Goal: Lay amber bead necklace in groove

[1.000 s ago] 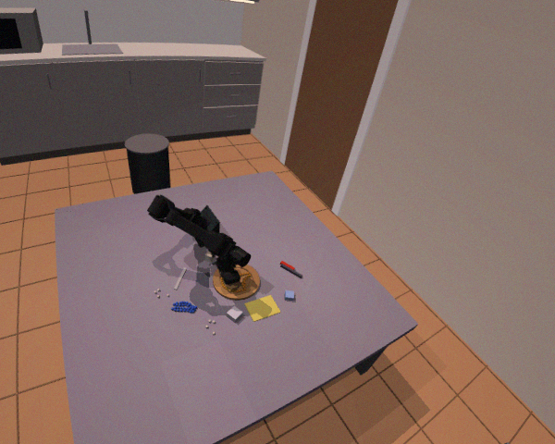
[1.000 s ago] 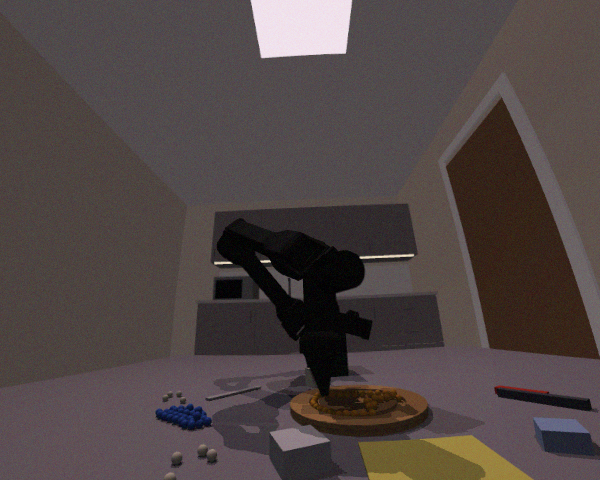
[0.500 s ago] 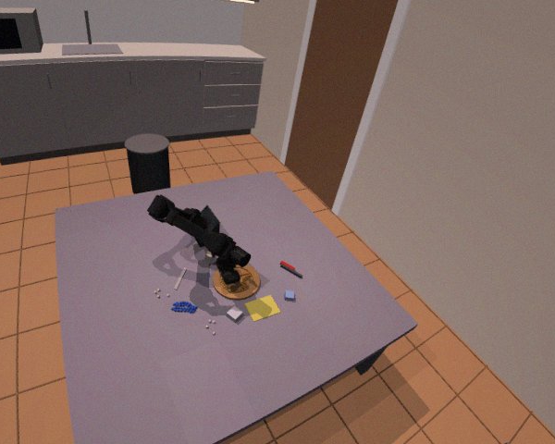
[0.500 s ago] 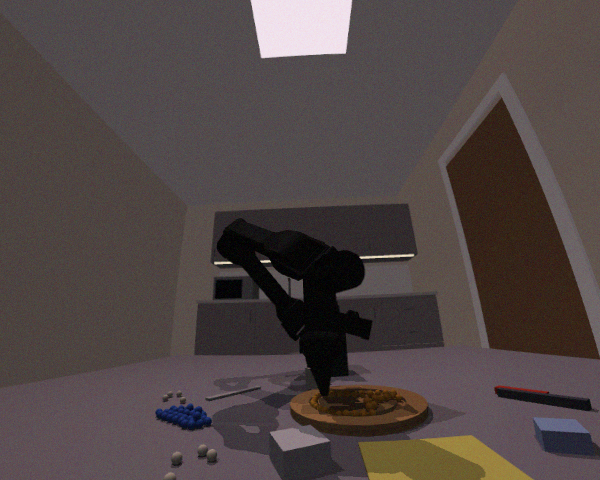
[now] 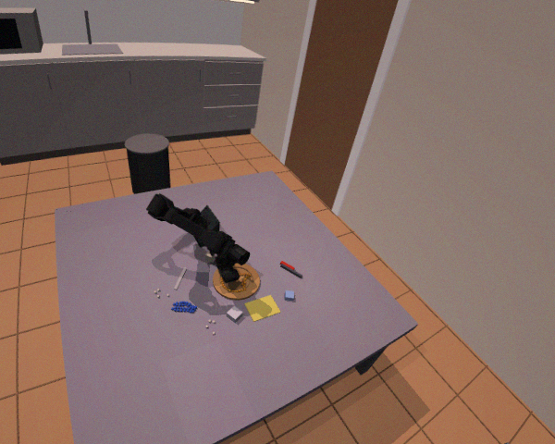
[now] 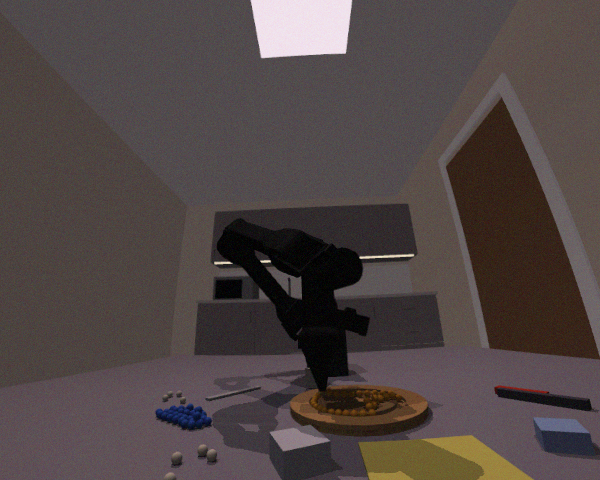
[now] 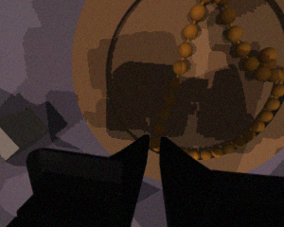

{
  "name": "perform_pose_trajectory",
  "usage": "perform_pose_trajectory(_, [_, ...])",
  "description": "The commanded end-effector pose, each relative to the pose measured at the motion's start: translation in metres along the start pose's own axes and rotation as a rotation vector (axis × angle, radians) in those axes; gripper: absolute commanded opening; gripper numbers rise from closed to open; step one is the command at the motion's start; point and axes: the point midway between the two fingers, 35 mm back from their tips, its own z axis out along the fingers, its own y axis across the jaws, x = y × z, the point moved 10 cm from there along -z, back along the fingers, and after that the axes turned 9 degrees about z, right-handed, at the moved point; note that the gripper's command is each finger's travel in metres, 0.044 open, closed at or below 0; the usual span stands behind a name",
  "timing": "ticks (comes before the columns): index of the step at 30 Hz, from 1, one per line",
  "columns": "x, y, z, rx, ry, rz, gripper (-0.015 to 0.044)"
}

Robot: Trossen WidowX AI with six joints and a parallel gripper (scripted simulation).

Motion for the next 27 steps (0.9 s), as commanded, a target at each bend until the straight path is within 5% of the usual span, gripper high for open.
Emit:
perform_pose_trajectory(1, [0.0058,0.0058,-0.0003,-0.001,0.002,0.002,0.0])
perform_pose_trajectory(15, [0.0058,0.0058,0.008,-0.001,0.002,0.002,0.0])
perform_pose_trajectory(27, [0.0058,0.0046,0.0047,-0.001,-0.002,0.01,0.0315])
